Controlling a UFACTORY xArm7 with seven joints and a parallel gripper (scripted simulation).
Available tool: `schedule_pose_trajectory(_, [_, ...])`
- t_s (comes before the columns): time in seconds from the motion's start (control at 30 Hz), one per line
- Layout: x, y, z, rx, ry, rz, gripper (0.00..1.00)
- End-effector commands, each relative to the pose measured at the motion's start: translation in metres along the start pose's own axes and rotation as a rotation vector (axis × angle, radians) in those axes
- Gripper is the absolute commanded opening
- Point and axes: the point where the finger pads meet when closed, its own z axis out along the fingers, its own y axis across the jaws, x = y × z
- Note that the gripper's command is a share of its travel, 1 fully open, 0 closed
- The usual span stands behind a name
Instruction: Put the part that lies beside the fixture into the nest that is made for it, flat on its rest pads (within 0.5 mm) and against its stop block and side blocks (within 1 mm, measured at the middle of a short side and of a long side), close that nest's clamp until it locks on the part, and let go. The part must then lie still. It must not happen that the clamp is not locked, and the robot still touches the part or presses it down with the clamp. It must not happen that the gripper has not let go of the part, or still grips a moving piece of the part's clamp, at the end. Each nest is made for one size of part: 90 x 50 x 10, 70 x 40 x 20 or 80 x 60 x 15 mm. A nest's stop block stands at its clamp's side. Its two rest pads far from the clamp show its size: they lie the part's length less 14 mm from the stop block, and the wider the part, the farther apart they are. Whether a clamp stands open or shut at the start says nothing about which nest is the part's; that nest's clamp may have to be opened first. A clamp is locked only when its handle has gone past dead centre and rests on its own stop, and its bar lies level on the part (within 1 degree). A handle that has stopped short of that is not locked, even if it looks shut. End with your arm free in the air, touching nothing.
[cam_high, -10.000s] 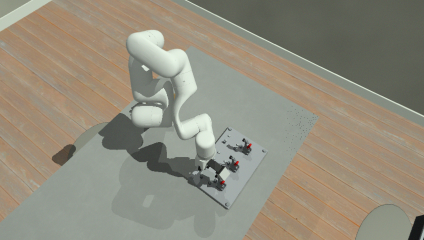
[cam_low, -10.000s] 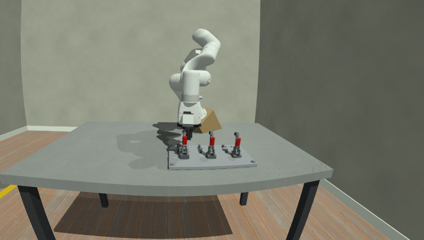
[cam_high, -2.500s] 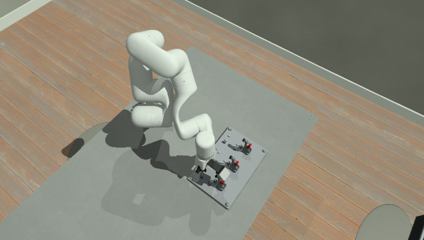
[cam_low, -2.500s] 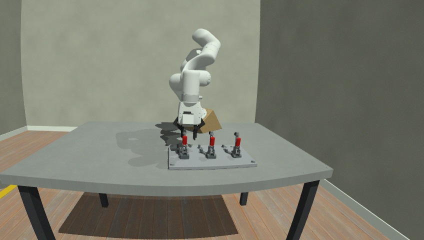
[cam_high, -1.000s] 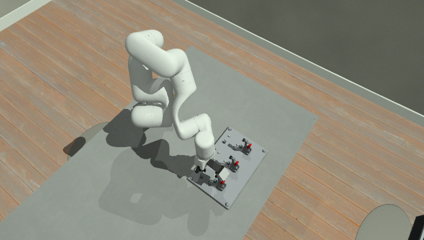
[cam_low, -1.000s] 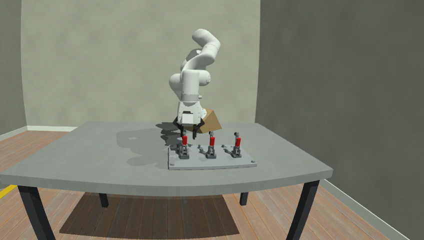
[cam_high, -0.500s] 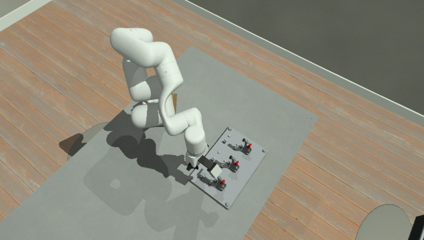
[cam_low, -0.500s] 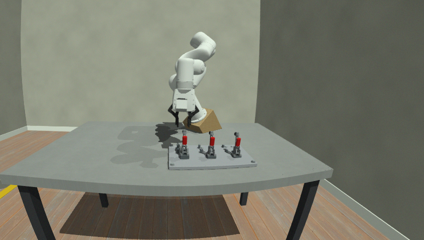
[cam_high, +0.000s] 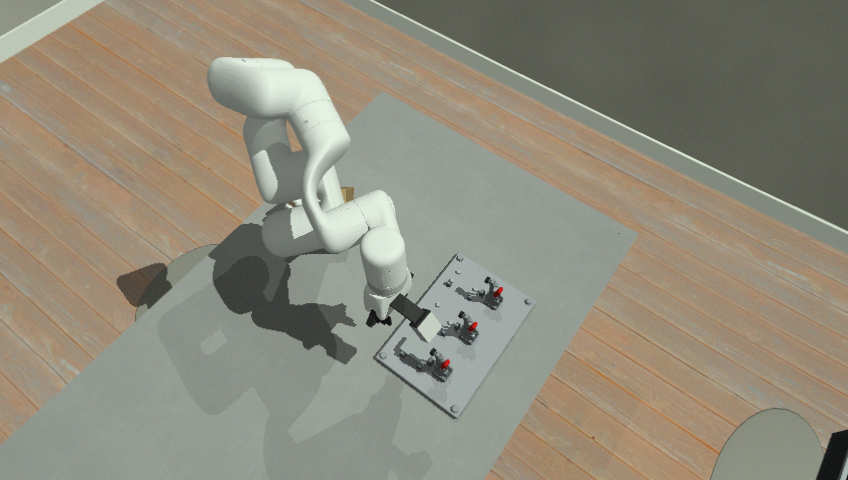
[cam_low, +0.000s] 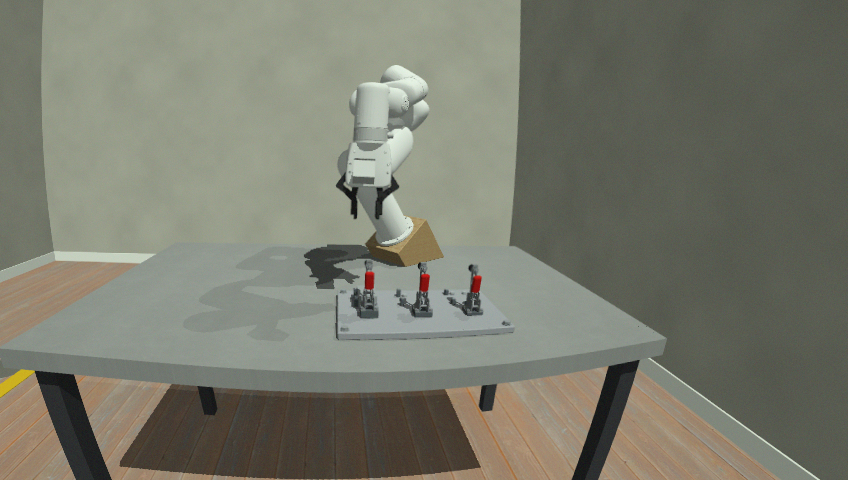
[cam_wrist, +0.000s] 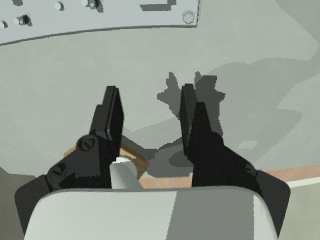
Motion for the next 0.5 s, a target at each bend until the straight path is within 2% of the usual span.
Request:
schedule_pose_trajectory(0.0, [-0.001,0.000,-0.005,0.001,0.000,-0.001,0.47])
schedule_pose_trajectory(0.3, [0.016,0.000,-0.005,0.001,0.000,-0.001,0.47])
schedule_pose_trajectory(0.47, [0.047,0.000,-0.005,0.001,0.000,-0.001,0.47])
